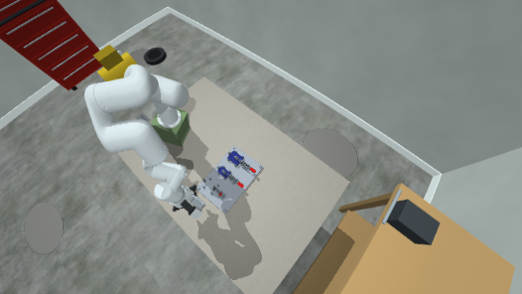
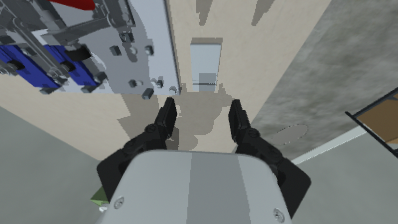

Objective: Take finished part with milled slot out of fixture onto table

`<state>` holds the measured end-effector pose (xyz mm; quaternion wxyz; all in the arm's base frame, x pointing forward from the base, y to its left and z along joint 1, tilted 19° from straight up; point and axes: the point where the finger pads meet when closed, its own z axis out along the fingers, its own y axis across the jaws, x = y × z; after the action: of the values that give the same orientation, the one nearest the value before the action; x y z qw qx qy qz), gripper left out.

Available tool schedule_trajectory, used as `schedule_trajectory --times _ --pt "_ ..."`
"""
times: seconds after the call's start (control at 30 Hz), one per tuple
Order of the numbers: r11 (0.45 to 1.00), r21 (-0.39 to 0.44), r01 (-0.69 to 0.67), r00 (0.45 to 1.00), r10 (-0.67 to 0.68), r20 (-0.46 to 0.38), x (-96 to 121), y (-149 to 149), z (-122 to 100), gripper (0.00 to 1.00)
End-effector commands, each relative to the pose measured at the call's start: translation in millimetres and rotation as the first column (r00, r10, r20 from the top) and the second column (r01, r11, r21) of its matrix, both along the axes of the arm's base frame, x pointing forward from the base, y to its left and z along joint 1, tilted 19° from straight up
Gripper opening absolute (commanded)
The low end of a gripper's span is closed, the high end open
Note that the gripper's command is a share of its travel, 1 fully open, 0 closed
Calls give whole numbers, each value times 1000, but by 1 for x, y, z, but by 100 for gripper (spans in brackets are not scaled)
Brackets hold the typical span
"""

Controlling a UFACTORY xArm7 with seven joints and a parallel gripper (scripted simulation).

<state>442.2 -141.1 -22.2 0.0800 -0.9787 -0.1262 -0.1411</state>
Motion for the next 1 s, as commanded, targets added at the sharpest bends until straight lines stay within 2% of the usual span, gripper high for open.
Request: schedule_trajectory --times 0.0,0.47,0.97 --pt "1000 -2 1 1000 -1 3 1 -1 1 81" --pt "1000 -2 1 1000 -1 3 -3 -4 14 81" --pt "1000 -2 1 1000 -1 3 -16 -14 63 81"
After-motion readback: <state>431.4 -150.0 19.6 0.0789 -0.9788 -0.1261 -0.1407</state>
